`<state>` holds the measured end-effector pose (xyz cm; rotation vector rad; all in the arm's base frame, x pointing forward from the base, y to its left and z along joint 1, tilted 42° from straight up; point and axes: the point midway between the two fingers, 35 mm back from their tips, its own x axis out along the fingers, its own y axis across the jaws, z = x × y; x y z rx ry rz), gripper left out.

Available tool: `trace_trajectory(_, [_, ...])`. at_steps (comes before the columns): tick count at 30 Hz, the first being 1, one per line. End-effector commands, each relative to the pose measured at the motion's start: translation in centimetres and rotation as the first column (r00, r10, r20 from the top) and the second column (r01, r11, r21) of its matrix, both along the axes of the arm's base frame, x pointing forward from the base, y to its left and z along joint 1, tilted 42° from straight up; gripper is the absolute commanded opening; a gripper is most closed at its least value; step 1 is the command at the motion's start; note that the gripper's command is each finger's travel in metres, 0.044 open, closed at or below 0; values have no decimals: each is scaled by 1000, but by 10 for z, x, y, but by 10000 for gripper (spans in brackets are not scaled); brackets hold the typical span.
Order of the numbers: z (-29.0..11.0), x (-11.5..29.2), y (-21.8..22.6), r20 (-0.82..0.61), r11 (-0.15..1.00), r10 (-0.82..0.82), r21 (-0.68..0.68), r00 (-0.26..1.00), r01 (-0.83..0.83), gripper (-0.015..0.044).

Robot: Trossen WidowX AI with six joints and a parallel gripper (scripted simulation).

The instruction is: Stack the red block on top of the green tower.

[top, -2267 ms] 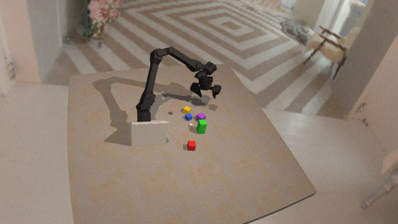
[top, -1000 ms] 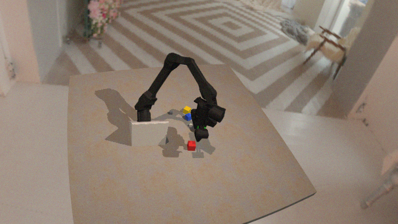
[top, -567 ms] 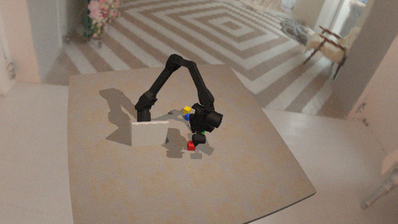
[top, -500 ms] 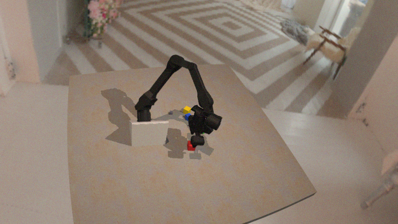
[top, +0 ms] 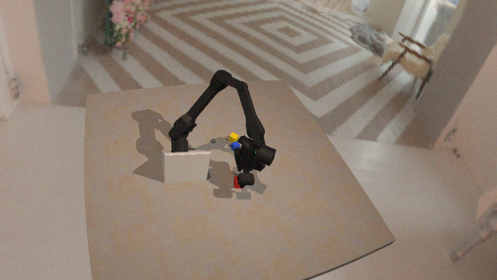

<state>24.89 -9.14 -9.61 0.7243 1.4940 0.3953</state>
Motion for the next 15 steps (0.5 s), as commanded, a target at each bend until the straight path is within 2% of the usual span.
trace_trajectory(1, [-5,-1,5,-4,1000,-5,6,1000,5,440])
trace_trajectory(15, [-21,0,21,-4,1000,-5,7,1000,5,440])
